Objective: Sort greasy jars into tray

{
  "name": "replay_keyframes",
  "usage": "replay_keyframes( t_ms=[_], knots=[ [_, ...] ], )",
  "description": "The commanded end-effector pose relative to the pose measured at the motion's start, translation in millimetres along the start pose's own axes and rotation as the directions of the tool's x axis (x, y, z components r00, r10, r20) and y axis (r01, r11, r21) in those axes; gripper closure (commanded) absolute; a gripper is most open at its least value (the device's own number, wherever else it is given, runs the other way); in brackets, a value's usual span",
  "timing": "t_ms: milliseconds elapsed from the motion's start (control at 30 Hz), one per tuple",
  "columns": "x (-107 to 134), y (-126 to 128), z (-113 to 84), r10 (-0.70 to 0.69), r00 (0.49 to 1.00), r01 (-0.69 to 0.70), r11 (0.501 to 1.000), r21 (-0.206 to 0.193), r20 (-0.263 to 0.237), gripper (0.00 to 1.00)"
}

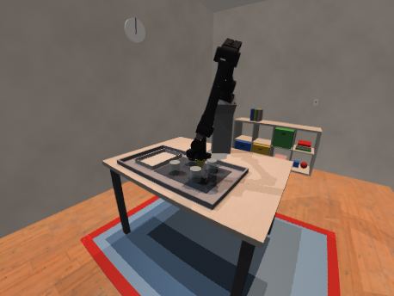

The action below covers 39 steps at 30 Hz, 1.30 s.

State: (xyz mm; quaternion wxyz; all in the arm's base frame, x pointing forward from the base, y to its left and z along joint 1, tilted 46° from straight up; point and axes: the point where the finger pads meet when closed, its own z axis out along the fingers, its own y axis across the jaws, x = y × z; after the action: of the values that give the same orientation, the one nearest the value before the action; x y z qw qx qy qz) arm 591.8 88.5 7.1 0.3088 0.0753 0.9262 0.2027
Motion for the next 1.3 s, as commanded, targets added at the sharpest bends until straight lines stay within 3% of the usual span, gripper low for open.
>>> replay_keyframes(
  t_ms=[0,1267],
  knots=[
    [-29.0,0.1,-7.3,-0.008,0.999,0.008,1.000,-0.006,0.051,1.00],
    [-33.6,0.1,-7.5,-0.008,0.999,0.008,1.000,-0.006,0.051,1.00]
  ],
)
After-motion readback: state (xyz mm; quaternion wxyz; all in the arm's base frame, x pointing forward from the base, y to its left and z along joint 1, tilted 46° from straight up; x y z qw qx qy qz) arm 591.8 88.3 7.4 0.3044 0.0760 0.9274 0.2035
